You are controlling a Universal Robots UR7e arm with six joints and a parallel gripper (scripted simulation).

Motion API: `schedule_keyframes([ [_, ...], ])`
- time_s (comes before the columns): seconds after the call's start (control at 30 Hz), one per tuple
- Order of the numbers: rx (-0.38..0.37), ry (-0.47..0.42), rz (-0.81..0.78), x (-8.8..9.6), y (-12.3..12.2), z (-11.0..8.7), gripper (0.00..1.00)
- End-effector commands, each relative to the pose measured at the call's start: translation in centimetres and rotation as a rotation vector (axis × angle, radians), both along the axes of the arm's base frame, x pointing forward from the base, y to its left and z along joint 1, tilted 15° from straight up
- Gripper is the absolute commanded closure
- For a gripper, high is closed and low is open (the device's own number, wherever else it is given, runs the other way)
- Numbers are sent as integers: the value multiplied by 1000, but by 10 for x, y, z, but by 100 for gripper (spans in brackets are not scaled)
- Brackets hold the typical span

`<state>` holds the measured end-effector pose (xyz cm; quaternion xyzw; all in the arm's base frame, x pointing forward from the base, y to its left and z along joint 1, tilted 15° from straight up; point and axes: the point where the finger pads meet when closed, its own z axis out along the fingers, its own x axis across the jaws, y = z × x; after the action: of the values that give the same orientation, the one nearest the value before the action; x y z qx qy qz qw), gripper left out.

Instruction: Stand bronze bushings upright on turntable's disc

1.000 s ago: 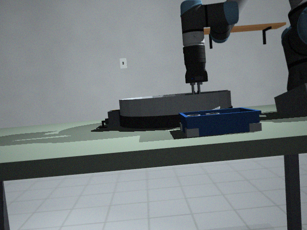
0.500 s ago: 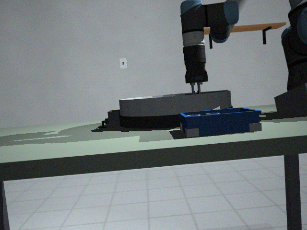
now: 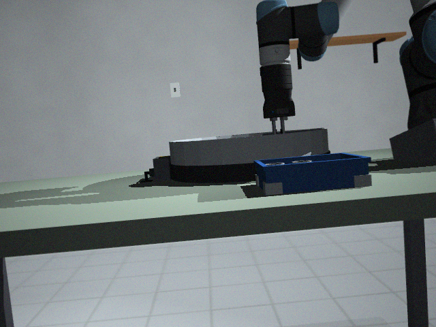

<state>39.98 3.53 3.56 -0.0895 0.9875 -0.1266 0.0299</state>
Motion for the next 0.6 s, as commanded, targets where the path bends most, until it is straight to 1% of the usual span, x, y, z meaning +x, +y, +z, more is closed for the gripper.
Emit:
schedule_keyframes([
  [0.0,0,-1,0,0,0,0,62],
  [0.23,0,-1,0,0,1,5,62],
  [0.33,0,-1,0,-1,4,15,62],
  [0.57,0,-1,0,-4,11,46,62],
])
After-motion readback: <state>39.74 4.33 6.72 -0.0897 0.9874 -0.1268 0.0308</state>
